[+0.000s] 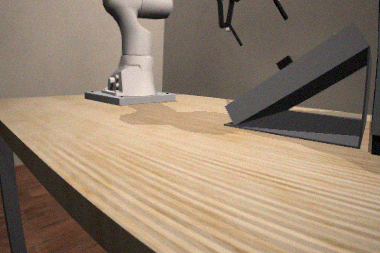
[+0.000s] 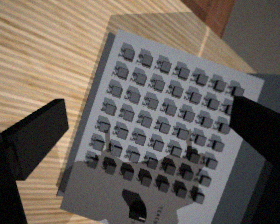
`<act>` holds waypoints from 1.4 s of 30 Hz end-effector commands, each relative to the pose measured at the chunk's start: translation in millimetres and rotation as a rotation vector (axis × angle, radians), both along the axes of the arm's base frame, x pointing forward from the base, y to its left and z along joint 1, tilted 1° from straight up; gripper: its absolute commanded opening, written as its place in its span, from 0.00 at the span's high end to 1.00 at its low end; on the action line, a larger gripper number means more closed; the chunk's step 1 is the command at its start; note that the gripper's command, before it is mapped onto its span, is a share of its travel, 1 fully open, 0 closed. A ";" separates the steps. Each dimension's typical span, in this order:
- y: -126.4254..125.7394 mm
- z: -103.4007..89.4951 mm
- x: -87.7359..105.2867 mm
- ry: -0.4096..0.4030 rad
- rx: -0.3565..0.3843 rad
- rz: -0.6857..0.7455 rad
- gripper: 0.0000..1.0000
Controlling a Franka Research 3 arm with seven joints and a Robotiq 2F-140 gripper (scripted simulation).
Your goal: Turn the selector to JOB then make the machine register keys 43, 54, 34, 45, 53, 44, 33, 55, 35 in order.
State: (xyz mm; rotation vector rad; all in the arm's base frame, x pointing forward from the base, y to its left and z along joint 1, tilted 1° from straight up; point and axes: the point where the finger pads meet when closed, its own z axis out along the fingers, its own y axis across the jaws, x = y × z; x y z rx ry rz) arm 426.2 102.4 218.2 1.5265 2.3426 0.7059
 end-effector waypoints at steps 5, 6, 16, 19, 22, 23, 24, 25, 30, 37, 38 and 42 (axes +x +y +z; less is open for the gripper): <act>-11.3 1.4 27.6 -0.026 0.001 -0.231 0.00; -12.0 0.9 29.9 -0.029 -0.003 -0.246 0.00; -18.9 -3.9 50.7 -0.055 -0.037 -0.395 0.00; -20.6 -5.1 56.0 -0.061 -0.046 -0.432 0.00; -21.2 -5.5 57.7 -0.063 -0.048 -0.444 0.00; -21.2 -5.5 57.8 -0.063 -0.049 -0.445 0.00; -21.2 -5.6 57.8 -0.063 -0.049 -0.445 0.00; -21.2 -5.6 57.8 -0.063 -0.049 -0.445 0.00; -21.2 -5.6 57.8 -0.063 -0.049 -0.445 0.90; -21.2 -5.6 57.8 -0.063 -0.049 -0.445 0.90; -21.2 -5.6 57.8 -0.063 -0.049 -0.445 0.90; -21.2 -5.6 57.8 -0.063 -0.049 -0.445 0.90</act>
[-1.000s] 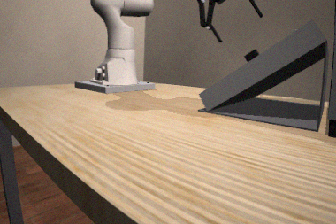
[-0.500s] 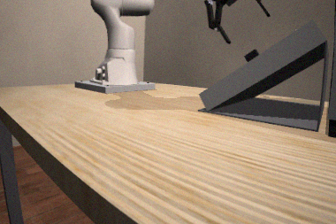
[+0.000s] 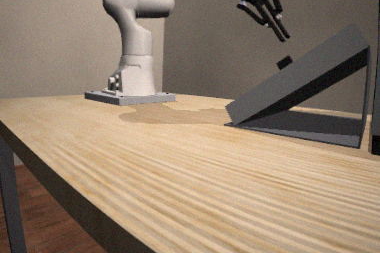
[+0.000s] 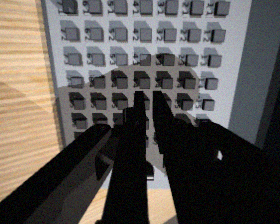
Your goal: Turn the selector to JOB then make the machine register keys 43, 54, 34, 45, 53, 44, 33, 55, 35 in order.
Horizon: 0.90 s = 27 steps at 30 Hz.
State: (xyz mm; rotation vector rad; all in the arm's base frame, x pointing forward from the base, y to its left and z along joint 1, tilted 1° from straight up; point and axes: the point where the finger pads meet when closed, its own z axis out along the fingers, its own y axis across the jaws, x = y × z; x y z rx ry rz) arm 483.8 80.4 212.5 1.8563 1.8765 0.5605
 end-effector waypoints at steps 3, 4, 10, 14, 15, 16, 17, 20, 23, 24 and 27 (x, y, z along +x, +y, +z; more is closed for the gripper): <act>0.8 0.1 0.2 0.000 0.014 -0.017 0.90; 0.8 0.1 0.2 0.000 0.014 -0.017 0.90; 0.8 0.1 0.2 0.000 0.014 -0.017 0.90; 0.8 0.1 0.2 0.000 0.014 -0.017 0.90; 0.8 0.1 0.2 0.000 0.014 -0.017 0.90; 0.8 0.1 0.2 0.000 0.014 -0.017 0.90; 0.8 0.1 0.2 0.000 0.014 -0.017 0.90; 0.8 -1.0 1.0 0.000 0.014 -0.017 0.90; 0.5 -12.0 8.7 0.000 0.014 -0.017 0.90; 0.4 -18.2 12.9 0.000 0.014 -0.017 0.90; -0.1 -39.0 27.4 0.000 0.014 -0.017 0.90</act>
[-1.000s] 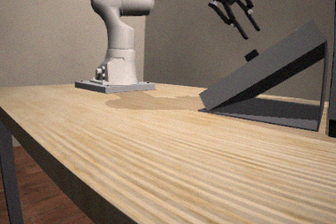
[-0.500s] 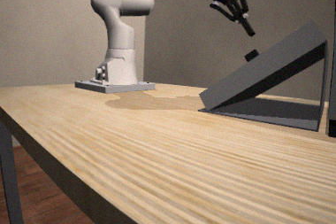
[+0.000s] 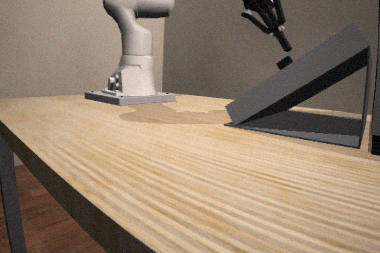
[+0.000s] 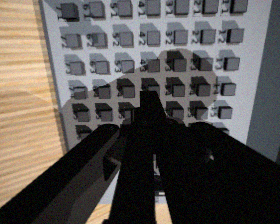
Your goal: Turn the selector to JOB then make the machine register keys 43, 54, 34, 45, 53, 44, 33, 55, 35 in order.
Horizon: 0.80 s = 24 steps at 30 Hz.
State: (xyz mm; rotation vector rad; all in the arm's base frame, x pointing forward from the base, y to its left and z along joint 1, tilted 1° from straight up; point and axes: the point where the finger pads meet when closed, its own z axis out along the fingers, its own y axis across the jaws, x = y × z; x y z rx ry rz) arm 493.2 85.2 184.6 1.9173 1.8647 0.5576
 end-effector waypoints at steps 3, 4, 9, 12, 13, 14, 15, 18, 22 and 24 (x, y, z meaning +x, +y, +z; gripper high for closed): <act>-5.2 -26.3 28.5 -0.028 -0.016 0.012 0.90; -5.3 -28.4 29.9 -0.028 -0.016 0.012 0.90; -5.3 -29.5 30.7 -0.028 -0.016 0.012 0.90; -5.3 -30.4 31.3 -0.028 -0.016 0.012 0.90; -5.4 -31.2 31.8 -0.028 -0.016 0.012 0.90; -5.4 -32.2 32.5 -0.028 -0.016 0.012 0.90; -5.4 -33.4 33.4 -0.028 -0.016 0.012 0.90; -5.5 -37.5 36.3 -0.028 -0.016 0.012 0.90; -5.6 -42.8 39.9 -0.028 -0.016 0.012 0.90; -5.6 -43.9 40.7 -0.028 -0.016 0.012 0.90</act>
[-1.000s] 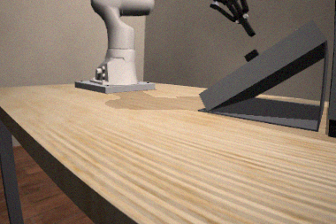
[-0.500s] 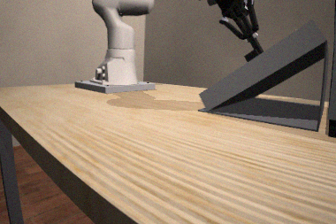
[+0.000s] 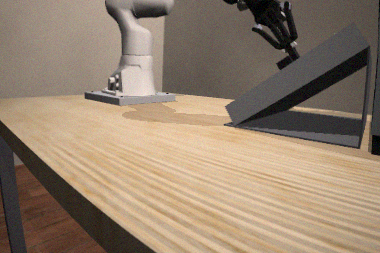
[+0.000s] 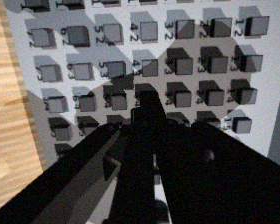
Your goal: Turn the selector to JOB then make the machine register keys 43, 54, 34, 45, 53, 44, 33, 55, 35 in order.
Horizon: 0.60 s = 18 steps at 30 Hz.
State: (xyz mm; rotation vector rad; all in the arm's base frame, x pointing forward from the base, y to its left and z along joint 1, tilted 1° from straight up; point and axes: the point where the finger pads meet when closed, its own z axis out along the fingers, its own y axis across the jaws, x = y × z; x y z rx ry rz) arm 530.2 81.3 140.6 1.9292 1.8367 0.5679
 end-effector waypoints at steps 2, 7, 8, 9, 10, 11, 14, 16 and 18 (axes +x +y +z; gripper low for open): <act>-1.8 -0.8 4.3 -0.015 -0.022 0.032 0.90; -1.8 -3.3 6.1 -0.015 -0.022 0.032 0.90; -1.8 -3.5 6.2 -0.015 -0.022 0.032 0.90; -1.8 -3.5 6.2 -0.015 -0.022 0.032 0.90; -1.8 -3.5 6.2 -0.015 -0.022 0.032 0.90; -1.8 -3.5 6.2 -0.015 -0.022 0.032 0.90; -1.8 -3.5 6.2 -0.015 -0.022 0.032 0.90; -1.8 -3.5 6.2 -0.015 -0.022 0.032 0.90; -1.8 -3.5 6.2 -0.015 -0.022 0.032 0.90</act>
